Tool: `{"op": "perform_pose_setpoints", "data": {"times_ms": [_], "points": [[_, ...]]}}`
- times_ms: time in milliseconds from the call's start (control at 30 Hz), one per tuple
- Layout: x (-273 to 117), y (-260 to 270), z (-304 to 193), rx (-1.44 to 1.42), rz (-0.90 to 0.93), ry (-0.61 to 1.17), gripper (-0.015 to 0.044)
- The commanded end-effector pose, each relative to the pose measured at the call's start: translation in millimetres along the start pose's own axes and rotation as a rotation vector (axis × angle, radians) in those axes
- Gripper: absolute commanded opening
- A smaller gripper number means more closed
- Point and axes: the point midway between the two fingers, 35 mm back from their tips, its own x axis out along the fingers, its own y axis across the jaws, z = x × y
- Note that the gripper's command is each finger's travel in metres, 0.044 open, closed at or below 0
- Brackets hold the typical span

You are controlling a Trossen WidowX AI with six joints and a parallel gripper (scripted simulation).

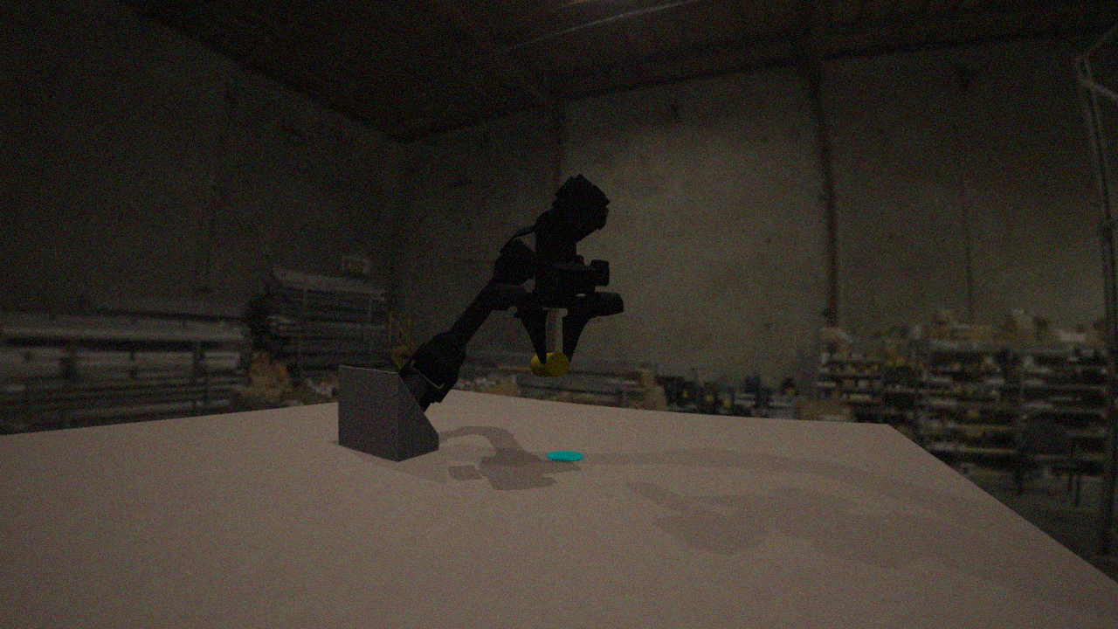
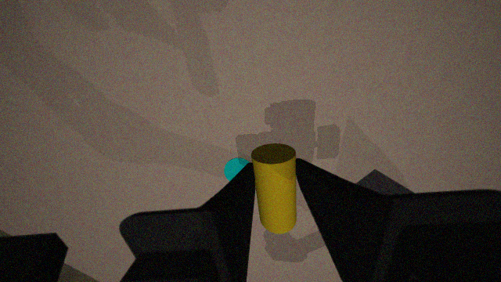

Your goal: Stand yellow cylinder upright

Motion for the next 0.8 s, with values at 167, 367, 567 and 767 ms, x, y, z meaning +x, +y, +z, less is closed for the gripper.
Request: {"op": "perform_pose_setpoints", "data": {"times_ms": [167, 367, 567, 767], "points": [[0.0, 18.9, -22.9, -0.052, 0.011, -0.002, 0.0105], [0.6, 29.8, -37.7, -0.085, 0.016, -0.003, 0.0105], [1.4, 39.7, -53.0, -0.117, 0.022, -0.003, 0.0105], [2.6, 48.6, -68.7, -0.15, 0.029, -0.003, 0.0105]]}}
